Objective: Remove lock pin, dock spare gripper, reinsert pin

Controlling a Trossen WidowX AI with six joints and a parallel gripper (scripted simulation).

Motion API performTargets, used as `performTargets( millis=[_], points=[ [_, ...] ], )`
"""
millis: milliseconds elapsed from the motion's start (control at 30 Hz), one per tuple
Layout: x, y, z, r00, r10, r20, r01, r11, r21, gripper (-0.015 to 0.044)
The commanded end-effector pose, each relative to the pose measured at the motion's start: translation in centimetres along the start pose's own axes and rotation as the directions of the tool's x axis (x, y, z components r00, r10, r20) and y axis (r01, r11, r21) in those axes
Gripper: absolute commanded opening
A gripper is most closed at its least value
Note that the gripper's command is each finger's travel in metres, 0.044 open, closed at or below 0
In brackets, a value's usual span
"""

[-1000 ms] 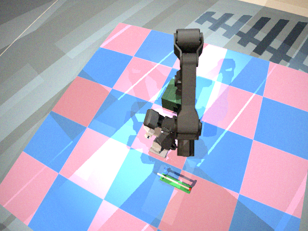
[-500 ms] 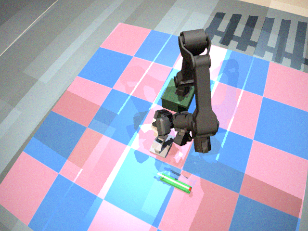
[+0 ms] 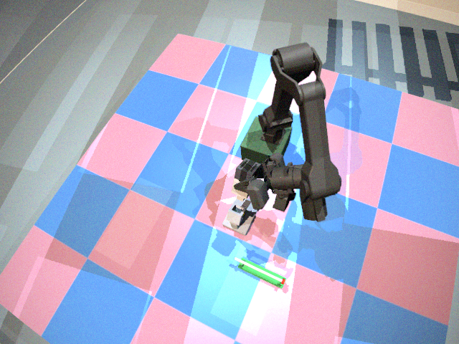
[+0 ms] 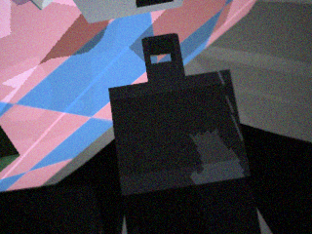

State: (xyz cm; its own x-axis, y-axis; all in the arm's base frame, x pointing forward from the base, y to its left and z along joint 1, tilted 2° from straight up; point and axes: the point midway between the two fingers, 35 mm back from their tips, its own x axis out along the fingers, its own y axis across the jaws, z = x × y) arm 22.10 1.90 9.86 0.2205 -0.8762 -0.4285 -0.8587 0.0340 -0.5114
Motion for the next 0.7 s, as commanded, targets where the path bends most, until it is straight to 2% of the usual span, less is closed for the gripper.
performTargets(
  millis=[0,667],
  points=[
    [0.2,-0.3,0.1,1.000,-0.016,-0.004,0.016,1.000,-0.012,0.0000],
    [1.7,-0.4,2.6,1.000,-0.020,-0.002,0.019,1.000,-0.013,0.0000]
  ],
)
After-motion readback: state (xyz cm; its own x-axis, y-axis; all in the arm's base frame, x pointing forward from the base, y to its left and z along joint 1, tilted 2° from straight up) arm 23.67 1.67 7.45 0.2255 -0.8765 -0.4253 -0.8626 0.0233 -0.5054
